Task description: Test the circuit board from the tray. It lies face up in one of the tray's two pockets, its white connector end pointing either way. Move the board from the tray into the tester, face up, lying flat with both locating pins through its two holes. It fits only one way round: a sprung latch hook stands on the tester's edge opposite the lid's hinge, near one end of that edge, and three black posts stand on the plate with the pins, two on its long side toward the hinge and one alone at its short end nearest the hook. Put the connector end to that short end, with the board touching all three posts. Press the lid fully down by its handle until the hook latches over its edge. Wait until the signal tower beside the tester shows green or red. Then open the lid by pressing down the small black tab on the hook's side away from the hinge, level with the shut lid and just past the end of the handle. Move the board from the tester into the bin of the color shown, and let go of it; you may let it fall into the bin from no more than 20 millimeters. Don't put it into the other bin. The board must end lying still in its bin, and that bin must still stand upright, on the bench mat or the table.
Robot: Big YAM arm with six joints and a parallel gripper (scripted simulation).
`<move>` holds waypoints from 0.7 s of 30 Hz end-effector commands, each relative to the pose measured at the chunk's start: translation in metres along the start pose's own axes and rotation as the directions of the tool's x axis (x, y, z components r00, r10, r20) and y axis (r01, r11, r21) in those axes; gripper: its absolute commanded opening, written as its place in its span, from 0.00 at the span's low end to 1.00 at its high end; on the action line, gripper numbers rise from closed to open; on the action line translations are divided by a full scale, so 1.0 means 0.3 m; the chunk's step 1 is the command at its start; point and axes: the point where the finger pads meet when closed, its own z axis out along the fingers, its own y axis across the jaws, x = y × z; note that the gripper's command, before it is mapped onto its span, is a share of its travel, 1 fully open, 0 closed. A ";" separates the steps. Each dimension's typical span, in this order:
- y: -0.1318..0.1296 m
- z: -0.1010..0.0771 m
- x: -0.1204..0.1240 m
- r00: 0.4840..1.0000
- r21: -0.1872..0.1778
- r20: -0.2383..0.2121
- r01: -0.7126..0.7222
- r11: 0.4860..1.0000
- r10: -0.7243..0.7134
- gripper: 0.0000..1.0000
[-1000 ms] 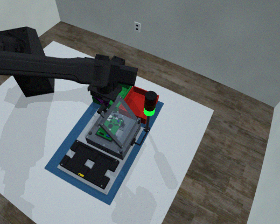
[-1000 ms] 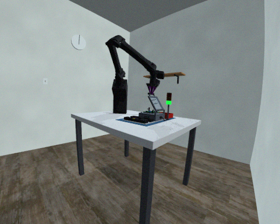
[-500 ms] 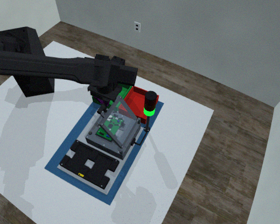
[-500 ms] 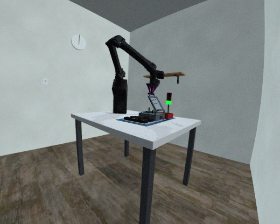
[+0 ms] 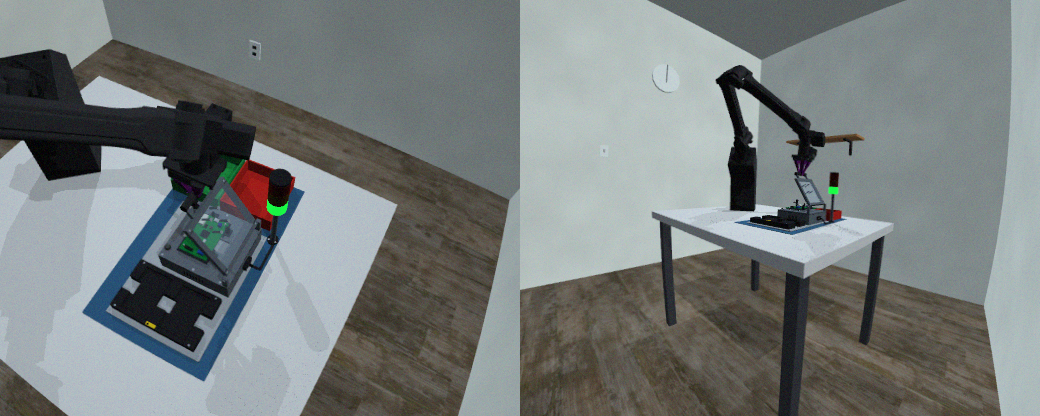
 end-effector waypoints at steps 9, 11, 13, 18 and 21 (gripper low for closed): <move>-0.229 -0.128 -0.008 0.999 0.130 0.034 -0.043 0.991 0.039 0.00; -0.229 -0.128 -0.008 0.999 0.130 0.034 -0.043 0.991 0.039 0.00; -0.229 -0.128 -0.008 0.999 0.130 0.034 -0.043 0.991 0.039 0.00; -0.229 -0.128 -0.008 0.999 0.130 0.034 -0.043 0.991 0.039 0.00; -0.229 -0.128 -0.008 0.999 0.130 0.034 -0.043 0.991 0.039 0.00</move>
